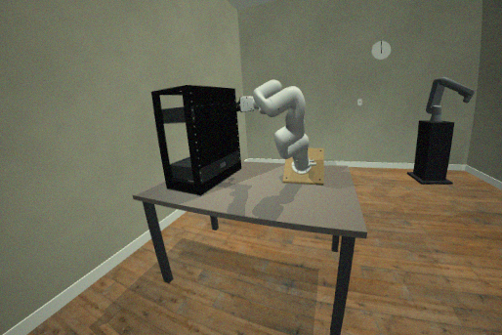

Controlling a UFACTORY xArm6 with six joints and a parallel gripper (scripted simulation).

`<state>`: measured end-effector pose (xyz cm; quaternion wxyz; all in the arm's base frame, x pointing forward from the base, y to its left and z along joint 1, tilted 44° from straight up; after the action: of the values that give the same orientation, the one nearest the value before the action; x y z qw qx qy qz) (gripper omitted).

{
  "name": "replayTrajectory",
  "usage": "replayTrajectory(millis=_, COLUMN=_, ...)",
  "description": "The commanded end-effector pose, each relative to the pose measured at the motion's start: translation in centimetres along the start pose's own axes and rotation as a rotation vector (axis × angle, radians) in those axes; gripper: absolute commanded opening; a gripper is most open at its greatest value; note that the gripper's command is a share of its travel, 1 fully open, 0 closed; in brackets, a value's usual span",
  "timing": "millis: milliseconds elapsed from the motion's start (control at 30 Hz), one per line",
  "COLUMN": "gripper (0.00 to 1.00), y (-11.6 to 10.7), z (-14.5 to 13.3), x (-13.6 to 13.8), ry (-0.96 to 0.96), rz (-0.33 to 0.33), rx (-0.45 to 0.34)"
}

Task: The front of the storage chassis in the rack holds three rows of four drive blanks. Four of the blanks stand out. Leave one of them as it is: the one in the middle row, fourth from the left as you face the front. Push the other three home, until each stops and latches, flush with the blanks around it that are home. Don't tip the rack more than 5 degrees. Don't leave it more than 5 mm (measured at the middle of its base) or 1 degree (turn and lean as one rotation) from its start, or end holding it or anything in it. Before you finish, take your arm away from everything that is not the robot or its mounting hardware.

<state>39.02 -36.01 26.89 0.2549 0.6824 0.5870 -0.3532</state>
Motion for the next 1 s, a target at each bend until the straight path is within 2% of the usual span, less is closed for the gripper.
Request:
replayTrajectory(millis=0, gripper=0.00, y=0.09, z=-0.01, x=-0.17, ry=-0.002, rz=0.002, rx=0.000)
replayTrajectory(millis=967, gripper=0.00, y=0.57, z=-0.01, x=-0.17, ry=-0.002, rz=0.002, rx=0.000)
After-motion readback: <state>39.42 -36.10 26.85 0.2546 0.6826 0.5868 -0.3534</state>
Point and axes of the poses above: the point where the finger pads meet when closed, its own y axis out along the fingers, its own x axis across the jaws, z = x × y, the point moved 2 cm from there along -y, back along the fingers, and after that the axes turned 6 degrees about -y, right-handed, at the moved point
